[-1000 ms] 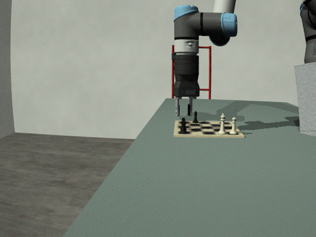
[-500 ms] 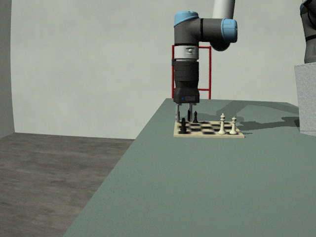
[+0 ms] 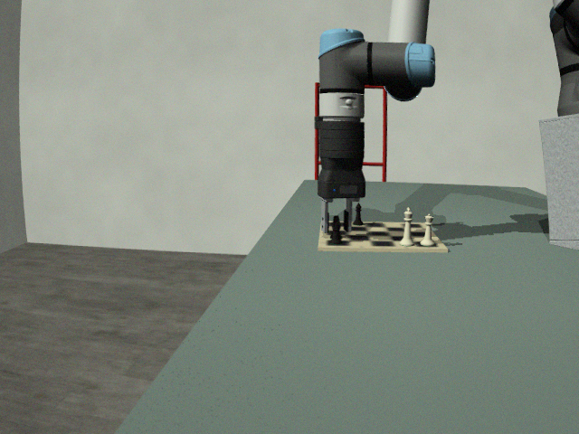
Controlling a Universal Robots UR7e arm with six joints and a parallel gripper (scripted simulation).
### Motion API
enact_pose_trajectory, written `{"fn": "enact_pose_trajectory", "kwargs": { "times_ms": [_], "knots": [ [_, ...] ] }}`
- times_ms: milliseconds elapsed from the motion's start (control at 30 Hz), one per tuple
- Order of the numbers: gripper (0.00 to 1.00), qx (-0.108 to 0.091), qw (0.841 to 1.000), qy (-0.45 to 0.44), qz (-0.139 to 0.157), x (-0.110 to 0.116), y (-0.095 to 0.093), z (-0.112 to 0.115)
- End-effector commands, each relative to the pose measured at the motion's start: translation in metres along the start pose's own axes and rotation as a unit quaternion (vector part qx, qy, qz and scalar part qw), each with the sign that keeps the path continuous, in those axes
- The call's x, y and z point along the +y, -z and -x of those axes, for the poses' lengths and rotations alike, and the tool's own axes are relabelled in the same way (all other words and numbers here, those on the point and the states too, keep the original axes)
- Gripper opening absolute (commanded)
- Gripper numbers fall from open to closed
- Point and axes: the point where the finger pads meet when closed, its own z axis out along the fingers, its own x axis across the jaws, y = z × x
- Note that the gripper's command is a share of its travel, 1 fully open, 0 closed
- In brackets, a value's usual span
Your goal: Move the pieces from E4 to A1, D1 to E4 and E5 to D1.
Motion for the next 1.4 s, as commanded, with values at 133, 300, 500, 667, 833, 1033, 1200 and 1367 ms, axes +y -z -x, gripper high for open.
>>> {"fn": "enact_pose_trajectory", "kwargs": {
  "times_ms": [133,300,500,667,833,1033,1200,1367],
  "knots": [
    [0.73,-0.001,1.0,0.0,0.0,-0.0003,0.0005,0.0007],
    [0.73,-0.001,1.0,0.0,0.0,-0.0003,0.0005,0.0007],
    [0.73,-0.001,1.0,0.0,0.0,-0.0003,0.0005,0.0007],
    [0.73,-0.001,1.0,0.0,0.0,-0.0003,0.0005,0.0007],
    [0.73,-0.001,1.0,0.0,0.0,-0.0003,0.0005,0.0007],
    [0.0,-0.001,1.0,0.0,0.0,-0.0003,0.0005,0.0007],
    [0.0,-0.001,1.0,0.0,0.0,-0.0003,0.0005,0.0007],
    [0.0,-0.001,1.0,0.0,0.0,-0.0003,0.0005,0.0007]
  ]
}}
